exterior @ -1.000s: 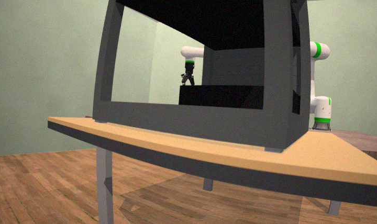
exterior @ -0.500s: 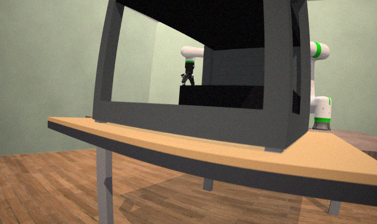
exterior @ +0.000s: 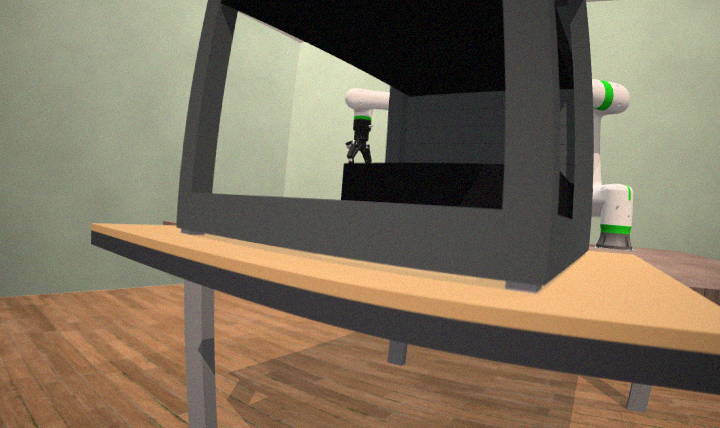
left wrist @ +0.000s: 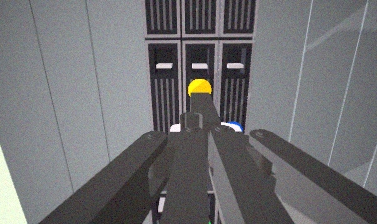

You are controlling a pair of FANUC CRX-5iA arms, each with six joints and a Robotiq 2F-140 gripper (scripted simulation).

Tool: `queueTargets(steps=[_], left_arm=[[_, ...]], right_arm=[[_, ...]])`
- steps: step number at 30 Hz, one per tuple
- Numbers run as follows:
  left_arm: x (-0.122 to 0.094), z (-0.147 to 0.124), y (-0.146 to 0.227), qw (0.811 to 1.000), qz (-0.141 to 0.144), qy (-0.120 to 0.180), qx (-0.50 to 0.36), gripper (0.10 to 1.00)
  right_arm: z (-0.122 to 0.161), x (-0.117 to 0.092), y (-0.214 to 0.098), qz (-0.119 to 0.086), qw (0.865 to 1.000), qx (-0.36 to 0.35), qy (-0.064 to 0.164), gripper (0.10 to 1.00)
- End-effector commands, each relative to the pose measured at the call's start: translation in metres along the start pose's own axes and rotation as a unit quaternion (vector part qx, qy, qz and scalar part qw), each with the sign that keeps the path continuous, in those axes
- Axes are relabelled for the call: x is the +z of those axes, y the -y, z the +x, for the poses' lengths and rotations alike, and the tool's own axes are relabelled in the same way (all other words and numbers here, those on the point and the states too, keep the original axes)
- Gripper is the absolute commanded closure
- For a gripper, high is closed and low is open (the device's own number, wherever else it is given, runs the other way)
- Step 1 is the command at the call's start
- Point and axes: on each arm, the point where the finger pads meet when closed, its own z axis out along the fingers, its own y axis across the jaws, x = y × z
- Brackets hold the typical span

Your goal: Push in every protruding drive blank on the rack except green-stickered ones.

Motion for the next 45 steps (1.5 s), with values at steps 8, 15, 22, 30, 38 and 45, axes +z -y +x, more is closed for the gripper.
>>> queueTargets(steps=[8,15,22,30,38,45], left_arm=[[0.0,0.0,0.001,1.0,0.001,0.0,-0.001,0.999],[0.0,0.0,0.001,1.0,0.001,0.0,-0.001,0.999],[-0.005,0.0,0.001,1.0,0.001,0.0,-0.001,0.999],[-0.044,0.0,0.001,1.0,0.001,0.0,-0.001,0.999],[-0.075,0.0,0.001,1.0,0.001,0.0,-0.001,0.999],[-0.082,0.0,0.001,1.0,0.001,0.0,-0.001,0.999]], right_arm=[[0.0,-0.001,0.0,0.0,1.0,0.0,-0.001,0.098],[0.0,-0.001,0.0,0.0,1.0,0.0,-0.001,0.098],[0.0,-0.001,0.0,0.0,1.0,0.0,-0.001,0.098],[0.0,-0.001,0.0,0.0,1.0,0.0,-0.001,0.098],[0.0,-0.001,0.0,0.0,1.0,0.0,-0.001,0.098],[0.0,-0.001,0.0,0.0,1.0,0.0,-0.001,0.098]])
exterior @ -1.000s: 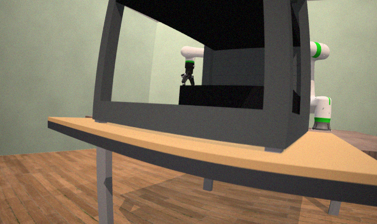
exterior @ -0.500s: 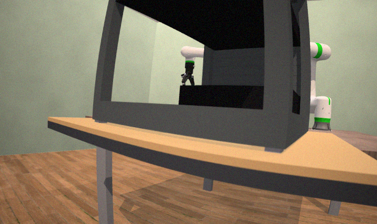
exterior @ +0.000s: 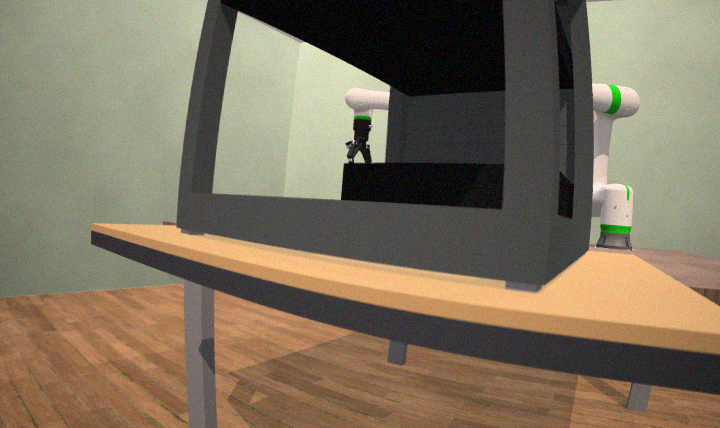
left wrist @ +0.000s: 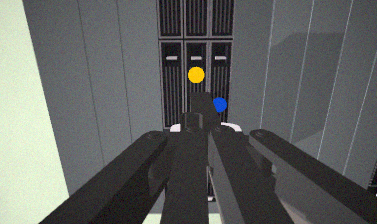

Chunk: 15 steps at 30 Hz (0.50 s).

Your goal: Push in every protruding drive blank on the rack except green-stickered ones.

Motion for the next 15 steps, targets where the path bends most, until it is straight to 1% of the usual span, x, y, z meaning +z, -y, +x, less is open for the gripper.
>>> queueTargets(steps=[1,13,14,15], left_arm=[[-0.0025,-0.0001,0.0013,1.0,0.001,0.0,-0.001,0.999],[-0.0025,-0.0001,0.0013,1.0,0.001,0.0,-0.001,0.999],[-0.0025,-0.0001,0.0013,1.0,0.001,0.0,-0.001,0.098],[-0.0025,-0.0001,0.0013,1.0,0.001,0.0,-0.001,0.098]], right_arm=[[0.0003,-0.0008,-0.0001,0.0,1.0,0.0,-0.001,0.098],[0.0003,-0.0008,-0.0001,0.0,1.0,0.0,-0.001,0.098],[0.0003,-0.0008,-0.0001,0.0,1.0,0.0,-0.001,0.098],[0.0003,-0.0008,-0.0001,0.0,1.0,0.0,-0.001,0.098]])
